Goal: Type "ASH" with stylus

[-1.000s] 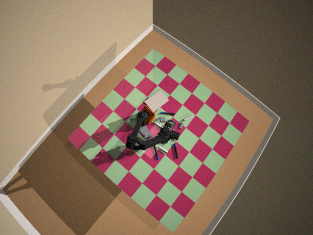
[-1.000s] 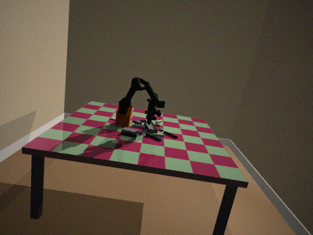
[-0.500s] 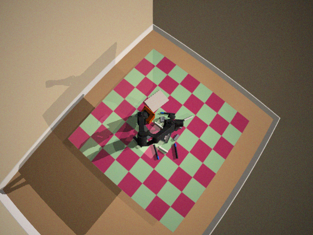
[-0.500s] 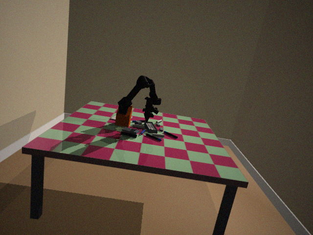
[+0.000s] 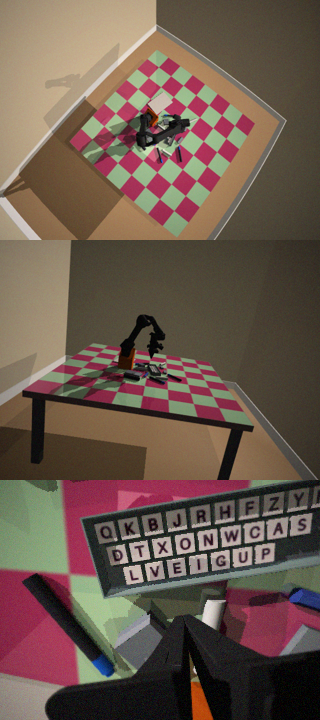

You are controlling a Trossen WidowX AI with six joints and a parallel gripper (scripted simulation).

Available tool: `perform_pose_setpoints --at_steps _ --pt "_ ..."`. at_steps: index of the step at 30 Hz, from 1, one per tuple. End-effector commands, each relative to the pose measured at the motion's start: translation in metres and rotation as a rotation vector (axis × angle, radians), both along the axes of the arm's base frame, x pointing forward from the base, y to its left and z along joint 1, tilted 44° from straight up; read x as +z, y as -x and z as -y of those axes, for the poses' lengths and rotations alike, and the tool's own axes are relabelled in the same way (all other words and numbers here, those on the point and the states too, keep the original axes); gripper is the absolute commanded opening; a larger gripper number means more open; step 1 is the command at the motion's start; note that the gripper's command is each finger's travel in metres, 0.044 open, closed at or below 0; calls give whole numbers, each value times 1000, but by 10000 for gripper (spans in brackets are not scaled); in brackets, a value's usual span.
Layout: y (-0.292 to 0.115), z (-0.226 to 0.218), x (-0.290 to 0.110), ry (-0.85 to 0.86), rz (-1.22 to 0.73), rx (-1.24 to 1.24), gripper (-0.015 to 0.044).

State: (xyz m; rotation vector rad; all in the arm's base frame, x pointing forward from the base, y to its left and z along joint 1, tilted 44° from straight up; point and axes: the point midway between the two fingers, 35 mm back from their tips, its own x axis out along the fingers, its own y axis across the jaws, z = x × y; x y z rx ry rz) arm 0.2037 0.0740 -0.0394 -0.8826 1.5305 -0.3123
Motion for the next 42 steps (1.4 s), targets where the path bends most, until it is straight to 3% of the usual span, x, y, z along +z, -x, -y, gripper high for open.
perform_pose_setpoints --at_steps 1,4,8,12,22,25,28,42 --pt "-1 0 -1 0 -1 -11 0" --pt "0 1 0 0 -1 -11 0" --pt "0 1 0 2 -2 -5 105" --pt "0 1 0 2 -2 -5 0" --pt "0 1 0 2 -2 -5 0" --pt "0 2 0 5 9 -18 79" --pt "-4 21 10 51 179 -192 150" --pt "-7 125 74 255 1334 -980 150"
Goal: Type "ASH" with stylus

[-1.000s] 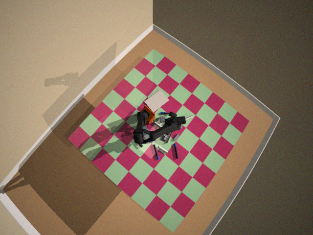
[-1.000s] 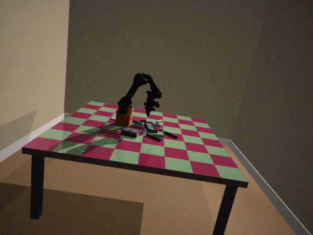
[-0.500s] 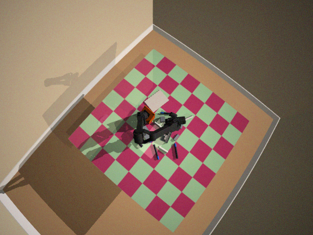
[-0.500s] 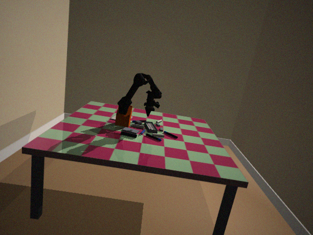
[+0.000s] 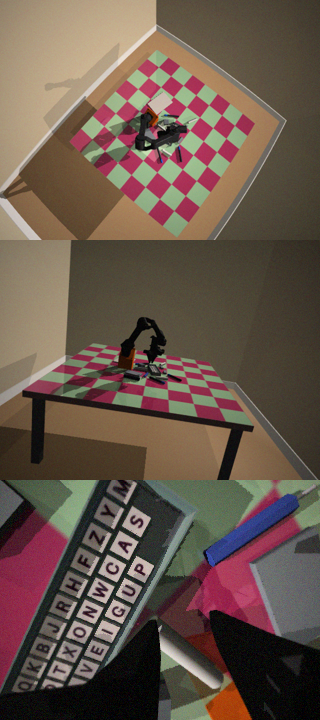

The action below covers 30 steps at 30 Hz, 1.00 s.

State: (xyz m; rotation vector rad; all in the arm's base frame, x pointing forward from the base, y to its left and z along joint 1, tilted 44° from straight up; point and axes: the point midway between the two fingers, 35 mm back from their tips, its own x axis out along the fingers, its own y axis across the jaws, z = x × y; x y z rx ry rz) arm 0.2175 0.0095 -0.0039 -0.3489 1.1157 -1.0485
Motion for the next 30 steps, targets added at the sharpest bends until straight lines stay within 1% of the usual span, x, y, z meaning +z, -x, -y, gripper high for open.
perform_pose_setpoints --at_steps 1,7,9,30 --pt "7 64 41 184 703 -418 150" --pt "11 86 58 240 999 -536 150" --pt "12 89 61 248 1044 -551 150" --pt "13 91 61 248 1045 -552 150"
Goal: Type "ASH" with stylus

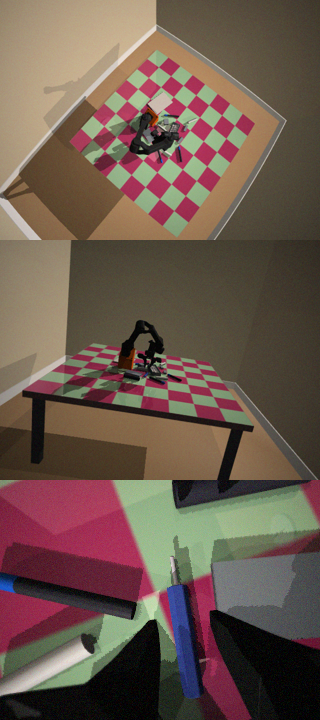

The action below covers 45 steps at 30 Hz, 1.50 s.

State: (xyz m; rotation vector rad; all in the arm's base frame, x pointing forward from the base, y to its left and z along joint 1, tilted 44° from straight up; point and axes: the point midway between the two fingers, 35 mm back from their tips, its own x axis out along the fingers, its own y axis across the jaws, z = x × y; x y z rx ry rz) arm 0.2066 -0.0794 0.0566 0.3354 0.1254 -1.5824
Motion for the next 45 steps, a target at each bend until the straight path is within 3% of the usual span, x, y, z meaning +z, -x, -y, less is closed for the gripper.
perform_pose_setpoints --at_steps 1,45 --pt "2 3 0 5 7 -3 150" --pt "0 27 -24 7 7 -3 150"
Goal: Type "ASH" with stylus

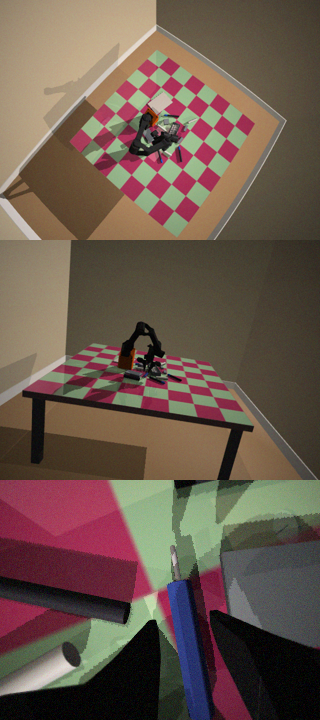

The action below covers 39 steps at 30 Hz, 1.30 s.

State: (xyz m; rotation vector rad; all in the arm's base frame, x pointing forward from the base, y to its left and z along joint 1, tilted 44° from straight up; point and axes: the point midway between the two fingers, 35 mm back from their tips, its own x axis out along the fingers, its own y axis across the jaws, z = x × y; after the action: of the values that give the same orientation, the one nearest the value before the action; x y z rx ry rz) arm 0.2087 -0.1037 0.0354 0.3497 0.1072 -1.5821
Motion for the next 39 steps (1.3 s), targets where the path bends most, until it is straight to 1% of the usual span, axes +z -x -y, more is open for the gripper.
perform_pose_setpoints --at_steps 1,39 --pt "3 3 -3 5 -14 1 150" --pt "1 20 -20 6 -14 1 150"
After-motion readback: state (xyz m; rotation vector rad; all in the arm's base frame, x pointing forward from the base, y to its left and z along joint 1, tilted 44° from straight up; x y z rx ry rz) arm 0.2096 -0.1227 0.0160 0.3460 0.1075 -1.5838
